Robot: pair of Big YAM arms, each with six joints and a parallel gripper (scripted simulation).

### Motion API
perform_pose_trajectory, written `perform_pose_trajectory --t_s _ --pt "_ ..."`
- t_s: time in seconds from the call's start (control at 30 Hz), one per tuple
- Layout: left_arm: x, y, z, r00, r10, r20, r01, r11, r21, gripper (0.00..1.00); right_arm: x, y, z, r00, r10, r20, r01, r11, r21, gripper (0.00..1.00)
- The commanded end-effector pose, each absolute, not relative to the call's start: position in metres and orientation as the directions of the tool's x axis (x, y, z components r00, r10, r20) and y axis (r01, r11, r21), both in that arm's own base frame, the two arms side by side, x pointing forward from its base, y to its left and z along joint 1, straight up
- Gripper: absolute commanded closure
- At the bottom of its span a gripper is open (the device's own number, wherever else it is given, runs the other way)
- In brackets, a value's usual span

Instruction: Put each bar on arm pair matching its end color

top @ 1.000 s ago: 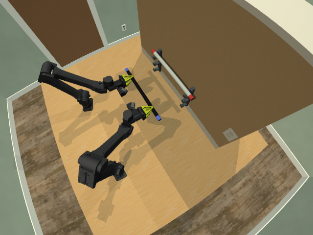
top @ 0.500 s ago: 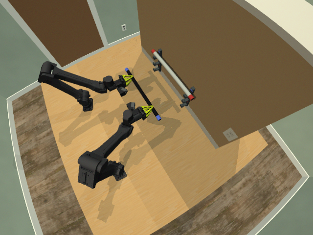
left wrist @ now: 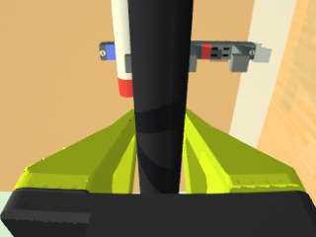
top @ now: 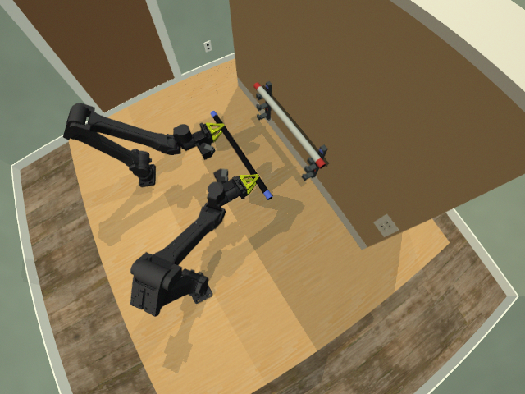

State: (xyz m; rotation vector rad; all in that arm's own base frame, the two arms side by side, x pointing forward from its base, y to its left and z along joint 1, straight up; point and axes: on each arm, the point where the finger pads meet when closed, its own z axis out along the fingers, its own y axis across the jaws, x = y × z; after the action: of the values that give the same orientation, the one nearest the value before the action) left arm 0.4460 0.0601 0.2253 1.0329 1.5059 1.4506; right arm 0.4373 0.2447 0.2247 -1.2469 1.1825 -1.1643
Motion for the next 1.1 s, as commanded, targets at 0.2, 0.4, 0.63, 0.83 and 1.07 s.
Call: perform_pose_trajectory --t_s 0.2,0.4,0.63,0.83,1.07 --pt "0.473 0.078 0.251 -0.386 0.922 -0.014 -0.012 0.011 1.0 1.0 0.468 0.244 0.256 0.023 -0.999 -0.026 0.037 0.027 -0.999 1.0" --pt "0.482 0.082 0.246 -0.386 0.922 -0.014 -0.012 0.011 1.0 1.0 0.478 0.245 0.252 0.023 -0.999 -0.026 0.037 0.027 -0.999 1.0" --pt "0.493 0.086 0.241 -0.386 0.922 -0.014 -0.012 0.011 1.0 1.0 0.489 0.245 0.247 0.023 -0.999 -0.026 0.037 0.027 -0.999 1.0" --pt "0.499 0.089 0.24 -0.386 0.922 -0.014 -0.012 0.01 1.0 1.0 0.496 0.245 0.246 0.023 -0.999 -0.026 0.037 0.027 -0.999 1.0" --pt "0.51 0.093 0.241 -0.386 0.922 -0.014 -0.012 0.01 1.0 1.0 0.508 0.245 0.246 0.023 -0.999 -0.026 0.037 0.027 -0.999 1.0"
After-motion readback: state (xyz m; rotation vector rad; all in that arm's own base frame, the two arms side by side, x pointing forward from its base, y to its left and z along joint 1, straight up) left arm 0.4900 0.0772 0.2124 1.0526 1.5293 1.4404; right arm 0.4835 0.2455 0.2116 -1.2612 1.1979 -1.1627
